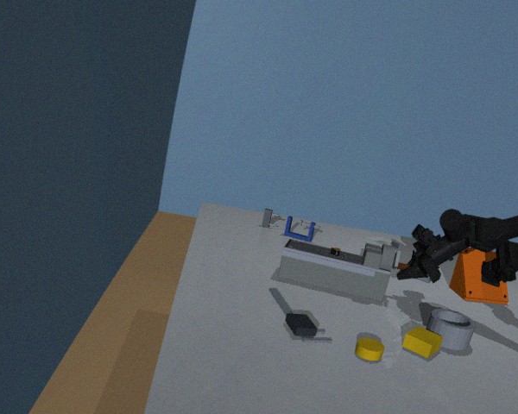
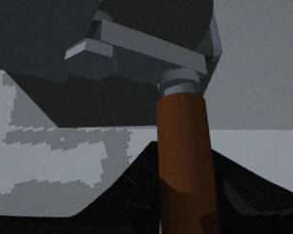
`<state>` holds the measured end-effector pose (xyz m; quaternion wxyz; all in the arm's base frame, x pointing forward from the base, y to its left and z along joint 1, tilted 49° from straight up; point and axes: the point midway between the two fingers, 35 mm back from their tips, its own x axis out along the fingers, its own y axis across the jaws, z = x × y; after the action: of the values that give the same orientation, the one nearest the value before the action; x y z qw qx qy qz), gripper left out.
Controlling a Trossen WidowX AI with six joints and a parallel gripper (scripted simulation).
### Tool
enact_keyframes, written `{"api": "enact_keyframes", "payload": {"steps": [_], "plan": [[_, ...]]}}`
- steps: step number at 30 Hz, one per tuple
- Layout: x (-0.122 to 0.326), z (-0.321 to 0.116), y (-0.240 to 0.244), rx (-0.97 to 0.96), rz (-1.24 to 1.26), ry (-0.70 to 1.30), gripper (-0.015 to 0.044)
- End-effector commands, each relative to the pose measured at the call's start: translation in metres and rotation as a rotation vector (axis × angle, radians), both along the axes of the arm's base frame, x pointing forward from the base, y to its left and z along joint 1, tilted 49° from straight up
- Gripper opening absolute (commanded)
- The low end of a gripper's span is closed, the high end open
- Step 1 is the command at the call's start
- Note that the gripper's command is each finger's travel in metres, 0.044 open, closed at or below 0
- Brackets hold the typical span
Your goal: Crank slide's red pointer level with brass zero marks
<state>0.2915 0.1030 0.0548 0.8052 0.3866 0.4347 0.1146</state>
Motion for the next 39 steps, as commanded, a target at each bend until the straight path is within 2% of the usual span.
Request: {"api": "enact_keyframes", "payload": {"steps": [1, 17, 39], "plan": [[0.0, 0.0, 0.0, 0.0, 0.0, 0.0, 0.0026], [0.0, 0.0, 0.0, 0.0, 0.0, 0.0, 0.044], [0.015, 0.049, -0.058, -0.012, 0.002, 0.009, 0.044]]}}
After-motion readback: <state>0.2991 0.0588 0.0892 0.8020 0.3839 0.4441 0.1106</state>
